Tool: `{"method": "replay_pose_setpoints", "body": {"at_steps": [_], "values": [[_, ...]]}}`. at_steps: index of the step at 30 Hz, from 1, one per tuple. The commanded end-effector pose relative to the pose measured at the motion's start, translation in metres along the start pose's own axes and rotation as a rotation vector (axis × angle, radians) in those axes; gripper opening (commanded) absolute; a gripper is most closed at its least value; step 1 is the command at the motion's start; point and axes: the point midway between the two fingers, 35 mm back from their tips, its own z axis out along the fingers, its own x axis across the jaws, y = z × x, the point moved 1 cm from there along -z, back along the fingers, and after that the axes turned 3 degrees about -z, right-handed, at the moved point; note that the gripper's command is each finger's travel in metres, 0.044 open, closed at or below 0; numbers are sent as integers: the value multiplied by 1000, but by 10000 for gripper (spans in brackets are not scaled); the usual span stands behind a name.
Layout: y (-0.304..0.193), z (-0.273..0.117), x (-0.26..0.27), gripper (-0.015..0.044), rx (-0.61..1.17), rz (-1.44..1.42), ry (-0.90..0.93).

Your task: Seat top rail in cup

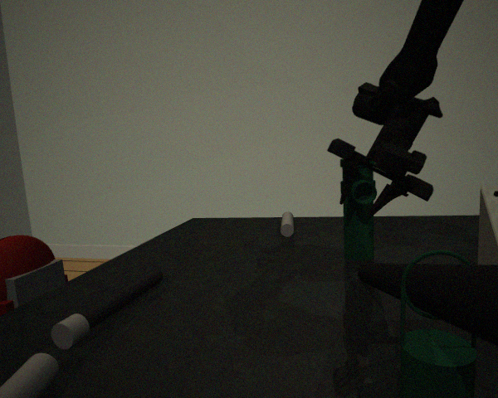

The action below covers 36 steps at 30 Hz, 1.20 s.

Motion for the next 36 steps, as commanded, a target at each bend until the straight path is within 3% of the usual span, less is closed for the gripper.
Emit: {"method": "replay_pose_setpoints", "body": {"at_steps": [1, 4, 17, 29, 36], "values": [[5, -6, -4, 368, 1, -3, -2], [13, -13, -9, 440, 1, -3, -2], [34, -31, -21, 440, 1, 16, -2], [114, -97, -54, 440, 2, 1139, -1], [144, -116, -58, 440, 2, 1493, 0]]}}
